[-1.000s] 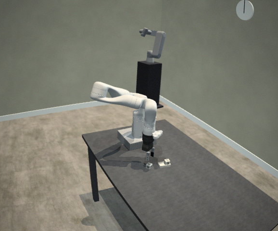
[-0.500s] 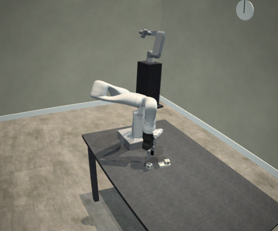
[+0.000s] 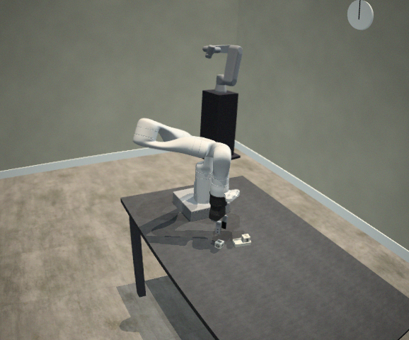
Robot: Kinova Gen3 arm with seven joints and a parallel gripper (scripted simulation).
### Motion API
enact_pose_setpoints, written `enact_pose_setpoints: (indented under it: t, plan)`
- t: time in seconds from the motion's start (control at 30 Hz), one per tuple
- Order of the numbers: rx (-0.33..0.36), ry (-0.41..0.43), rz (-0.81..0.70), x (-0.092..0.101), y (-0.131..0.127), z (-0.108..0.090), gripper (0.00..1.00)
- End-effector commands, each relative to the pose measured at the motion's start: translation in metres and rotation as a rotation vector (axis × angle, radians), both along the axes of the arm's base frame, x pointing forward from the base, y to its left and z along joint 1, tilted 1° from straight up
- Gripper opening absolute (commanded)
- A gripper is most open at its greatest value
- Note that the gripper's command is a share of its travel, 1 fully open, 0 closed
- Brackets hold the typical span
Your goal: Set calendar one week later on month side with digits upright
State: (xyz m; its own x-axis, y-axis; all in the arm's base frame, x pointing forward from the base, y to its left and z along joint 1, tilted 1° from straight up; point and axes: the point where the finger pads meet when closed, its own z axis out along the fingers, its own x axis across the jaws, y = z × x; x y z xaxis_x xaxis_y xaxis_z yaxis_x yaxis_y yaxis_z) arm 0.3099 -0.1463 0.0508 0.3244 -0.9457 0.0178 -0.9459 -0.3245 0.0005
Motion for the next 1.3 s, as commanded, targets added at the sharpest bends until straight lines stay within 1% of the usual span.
enact_pose_setpoints:
  t: [0.0, 0.9, 1.27]
  plan:
    - [-0.001, -0.001, 0.000, 0.000, 0.000, 0.000, 0.90]
    - [-0.001, -0.001, 0.000, 0.000, 0.000, -0.002, 0.90]
    - [-0.001, -0.001, 0.000, 0.000, 0.000, -0.013, 0.90]
